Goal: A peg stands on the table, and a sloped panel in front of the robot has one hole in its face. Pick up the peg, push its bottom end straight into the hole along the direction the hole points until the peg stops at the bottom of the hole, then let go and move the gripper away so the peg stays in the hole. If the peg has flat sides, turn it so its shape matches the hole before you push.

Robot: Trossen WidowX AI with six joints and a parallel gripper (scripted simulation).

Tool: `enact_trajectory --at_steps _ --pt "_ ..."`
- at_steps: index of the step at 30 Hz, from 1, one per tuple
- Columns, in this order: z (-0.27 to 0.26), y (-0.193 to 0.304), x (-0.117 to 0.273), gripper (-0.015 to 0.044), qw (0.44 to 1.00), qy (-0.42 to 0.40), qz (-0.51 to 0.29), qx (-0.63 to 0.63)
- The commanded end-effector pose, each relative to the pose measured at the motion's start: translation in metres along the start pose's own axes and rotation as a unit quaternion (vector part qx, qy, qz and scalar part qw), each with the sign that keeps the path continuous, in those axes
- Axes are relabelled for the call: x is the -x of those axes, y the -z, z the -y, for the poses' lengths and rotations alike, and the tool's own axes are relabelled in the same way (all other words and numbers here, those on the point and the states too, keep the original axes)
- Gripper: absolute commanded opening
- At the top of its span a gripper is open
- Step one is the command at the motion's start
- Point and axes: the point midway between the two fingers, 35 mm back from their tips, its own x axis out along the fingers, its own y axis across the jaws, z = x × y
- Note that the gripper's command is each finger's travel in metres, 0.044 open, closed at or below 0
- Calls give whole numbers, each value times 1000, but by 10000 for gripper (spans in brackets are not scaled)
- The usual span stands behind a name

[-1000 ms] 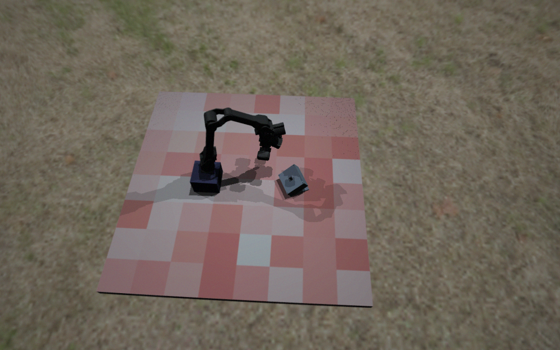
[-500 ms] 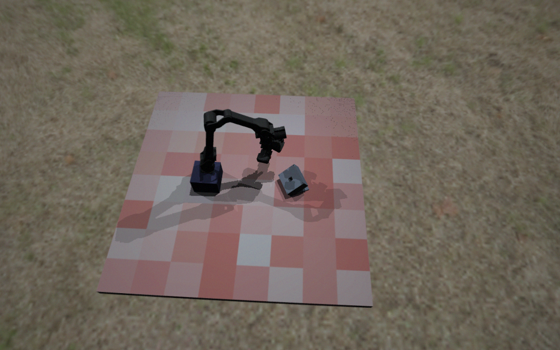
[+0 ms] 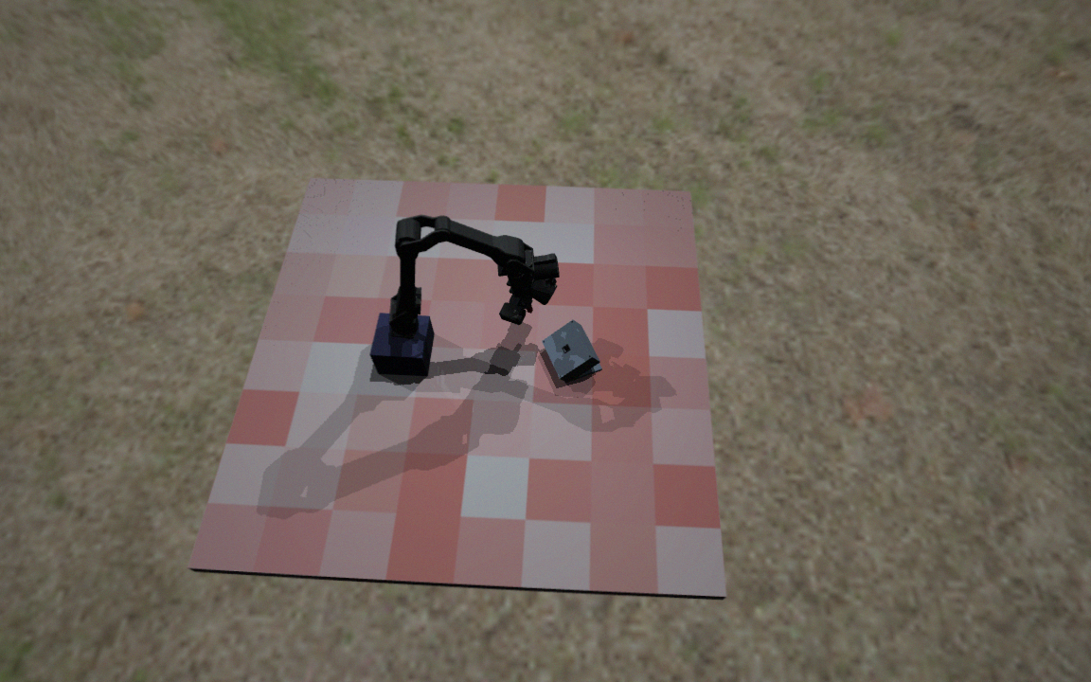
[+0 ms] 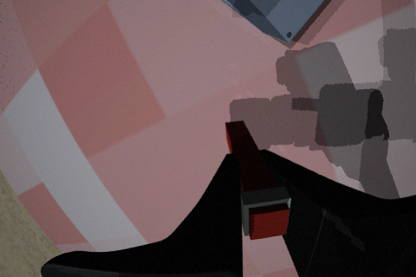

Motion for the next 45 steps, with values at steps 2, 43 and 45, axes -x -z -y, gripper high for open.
enact_trajectory --at_steps 2,43,45 --pt "4 -5 2 0 1000 -10 6 -23" --pt "43 -46 23 0 978 -77 52 -185" --pt "45 -48 24 0 976 -80 54 -193"
